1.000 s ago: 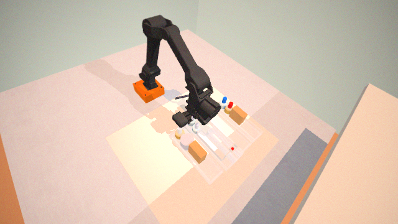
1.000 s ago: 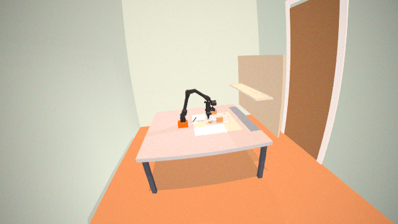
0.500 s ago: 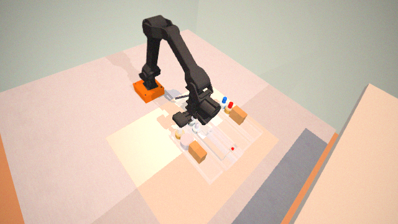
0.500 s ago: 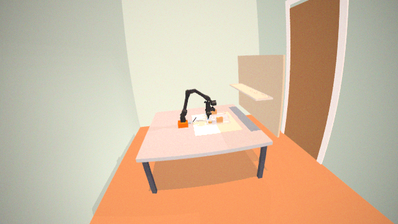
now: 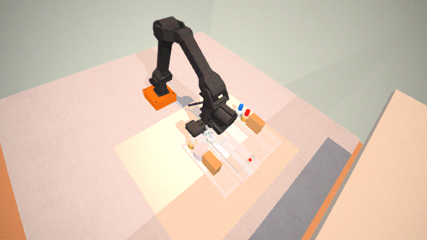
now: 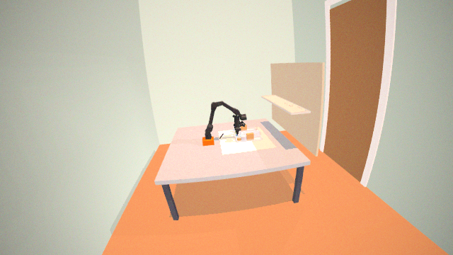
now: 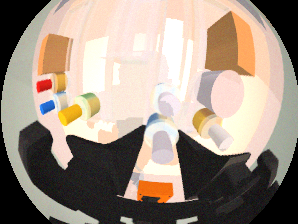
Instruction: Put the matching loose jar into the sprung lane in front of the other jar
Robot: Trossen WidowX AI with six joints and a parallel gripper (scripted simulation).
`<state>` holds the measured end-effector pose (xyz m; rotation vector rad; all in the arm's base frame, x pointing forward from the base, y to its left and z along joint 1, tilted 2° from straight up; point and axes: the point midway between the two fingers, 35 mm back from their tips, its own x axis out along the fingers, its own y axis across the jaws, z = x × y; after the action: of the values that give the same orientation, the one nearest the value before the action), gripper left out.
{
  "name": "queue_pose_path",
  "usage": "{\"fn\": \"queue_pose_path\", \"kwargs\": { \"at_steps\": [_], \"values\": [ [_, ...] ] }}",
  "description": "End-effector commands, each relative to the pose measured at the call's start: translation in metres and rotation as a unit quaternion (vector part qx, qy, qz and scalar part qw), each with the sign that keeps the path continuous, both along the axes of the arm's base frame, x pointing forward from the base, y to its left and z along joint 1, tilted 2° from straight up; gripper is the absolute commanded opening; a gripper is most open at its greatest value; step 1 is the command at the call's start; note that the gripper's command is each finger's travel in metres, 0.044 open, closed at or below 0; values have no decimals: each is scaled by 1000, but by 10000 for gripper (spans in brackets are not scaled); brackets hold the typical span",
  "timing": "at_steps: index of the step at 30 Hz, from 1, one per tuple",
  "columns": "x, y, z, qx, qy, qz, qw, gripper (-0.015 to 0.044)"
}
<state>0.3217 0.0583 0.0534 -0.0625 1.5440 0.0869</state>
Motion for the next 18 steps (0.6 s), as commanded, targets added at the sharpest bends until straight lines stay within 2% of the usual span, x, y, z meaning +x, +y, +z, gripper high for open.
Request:
{"fn": "queue_pose_path", "kwargs": {
  "at_steps": [1,18],
  "values": [
    [9,1,4,1,-16,3,1000,0],
    [11,1,4,1,-16,3,1000,0]
  ]
}}
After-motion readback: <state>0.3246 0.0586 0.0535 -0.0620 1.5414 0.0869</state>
